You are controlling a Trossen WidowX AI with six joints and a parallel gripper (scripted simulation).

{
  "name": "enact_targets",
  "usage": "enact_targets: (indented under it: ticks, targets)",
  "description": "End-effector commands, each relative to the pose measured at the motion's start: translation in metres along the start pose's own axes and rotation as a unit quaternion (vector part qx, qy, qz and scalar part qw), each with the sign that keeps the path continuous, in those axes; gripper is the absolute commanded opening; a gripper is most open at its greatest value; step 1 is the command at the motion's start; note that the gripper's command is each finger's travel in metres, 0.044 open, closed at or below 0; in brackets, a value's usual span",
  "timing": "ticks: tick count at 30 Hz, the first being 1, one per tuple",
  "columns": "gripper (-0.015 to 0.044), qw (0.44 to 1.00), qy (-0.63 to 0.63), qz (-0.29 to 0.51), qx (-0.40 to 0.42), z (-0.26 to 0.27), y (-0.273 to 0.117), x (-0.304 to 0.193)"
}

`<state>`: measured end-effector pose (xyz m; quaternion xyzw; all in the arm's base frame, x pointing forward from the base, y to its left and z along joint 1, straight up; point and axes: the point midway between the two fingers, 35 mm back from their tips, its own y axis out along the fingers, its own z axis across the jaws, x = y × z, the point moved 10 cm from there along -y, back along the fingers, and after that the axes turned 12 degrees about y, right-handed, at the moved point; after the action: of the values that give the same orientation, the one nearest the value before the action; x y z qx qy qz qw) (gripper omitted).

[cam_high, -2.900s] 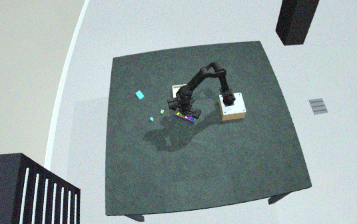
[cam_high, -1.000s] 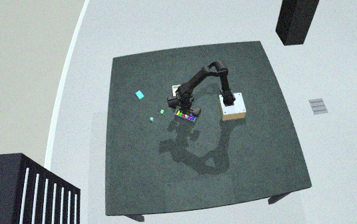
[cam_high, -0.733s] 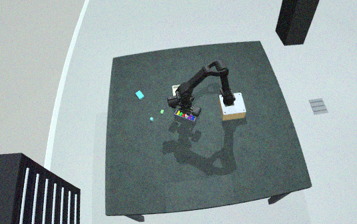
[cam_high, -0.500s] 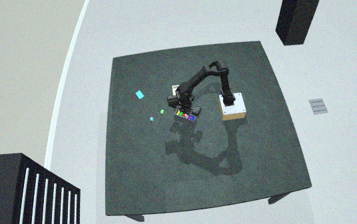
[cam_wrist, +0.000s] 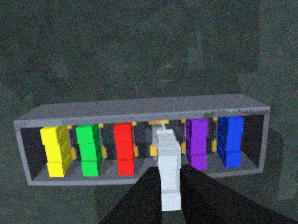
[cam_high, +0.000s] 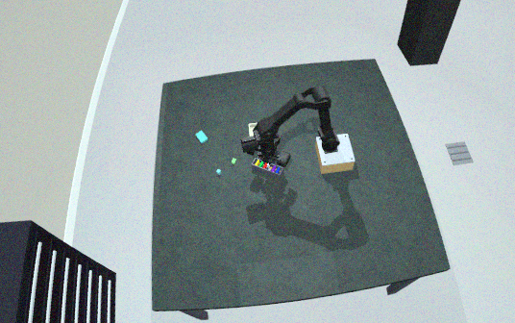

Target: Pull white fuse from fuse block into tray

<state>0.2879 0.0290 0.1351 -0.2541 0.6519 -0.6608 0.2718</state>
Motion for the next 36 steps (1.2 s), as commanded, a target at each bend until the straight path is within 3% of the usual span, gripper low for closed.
enact_targets:
  ticks: [1, 21, 36]
  targets:
    - [0.0, 1.0, -0.001, 0.003, 0.0, 0.001, -0.003, -0.001]
    - [0.0, 1.0, -0.001, 0.003, 0.0, 0.001, -0.025, 0.0]
    - [0.0, 1.0, -0.001, 0.001, 0.003, 0.068, -0.026, 0.039]
